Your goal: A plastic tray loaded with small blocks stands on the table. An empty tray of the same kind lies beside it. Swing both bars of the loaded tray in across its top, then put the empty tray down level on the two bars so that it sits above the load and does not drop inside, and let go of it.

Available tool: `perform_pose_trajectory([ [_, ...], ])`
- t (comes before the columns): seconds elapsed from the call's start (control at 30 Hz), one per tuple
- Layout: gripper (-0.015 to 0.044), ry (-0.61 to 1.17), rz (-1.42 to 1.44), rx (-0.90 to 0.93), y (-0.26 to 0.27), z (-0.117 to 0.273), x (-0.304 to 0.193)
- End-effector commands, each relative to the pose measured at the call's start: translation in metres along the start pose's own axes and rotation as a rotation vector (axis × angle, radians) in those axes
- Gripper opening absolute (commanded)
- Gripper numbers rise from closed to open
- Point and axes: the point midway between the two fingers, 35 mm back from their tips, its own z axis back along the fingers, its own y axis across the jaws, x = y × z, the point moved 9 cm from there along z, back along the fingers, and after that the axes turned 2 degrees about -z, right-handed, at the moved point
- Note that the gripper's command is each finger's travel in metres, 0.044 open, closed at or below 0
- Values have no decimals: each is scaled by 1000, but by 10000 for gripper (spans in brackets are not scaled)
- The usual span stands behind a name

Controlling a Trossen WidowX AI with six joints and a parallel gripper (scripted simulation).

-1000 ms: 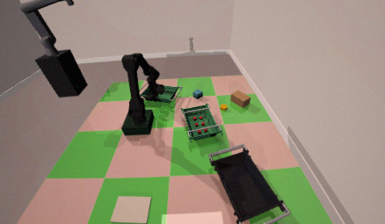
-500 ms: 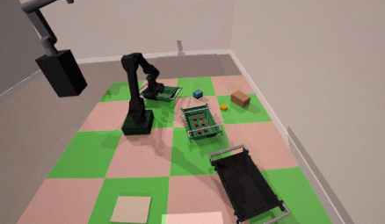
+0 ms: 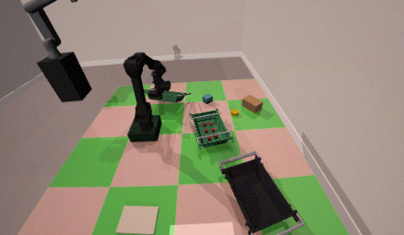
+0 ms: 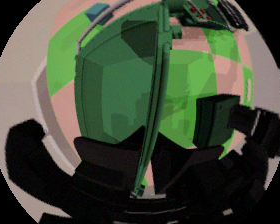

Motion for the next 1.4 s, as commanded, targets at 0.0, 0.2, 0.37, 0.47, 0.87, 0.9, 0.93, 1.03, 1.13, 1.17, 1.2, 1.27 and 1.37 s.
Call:
perform_pose_trajectory([
  [0.0,0,7,0,30,2,9,0],
  [0.2,0,7,0,31,8,17,-1],
  [0.37,0,7,0,32,18,35,-3],
  [0.47,0,7,0,32,24,46,-4],
  [0.87,0,8,0,33,42,91,-7],
  [0.9,0,8,0,34,43,94,-8],
  [0.93,0,8,0,34,44,98,-8],
  [1.03,0,8,0,34,46,107,-8],
  [1.13,0,8,0,34,46,107,-8],
  [1.17,0,8,0,34,46,107,-8],
  [1.2,0,8,0,34,46,107,-8],
  [1.27,0,8,0,34,46,107,-8],
  [1.37,0,8,0,34,46,107,-8],
])
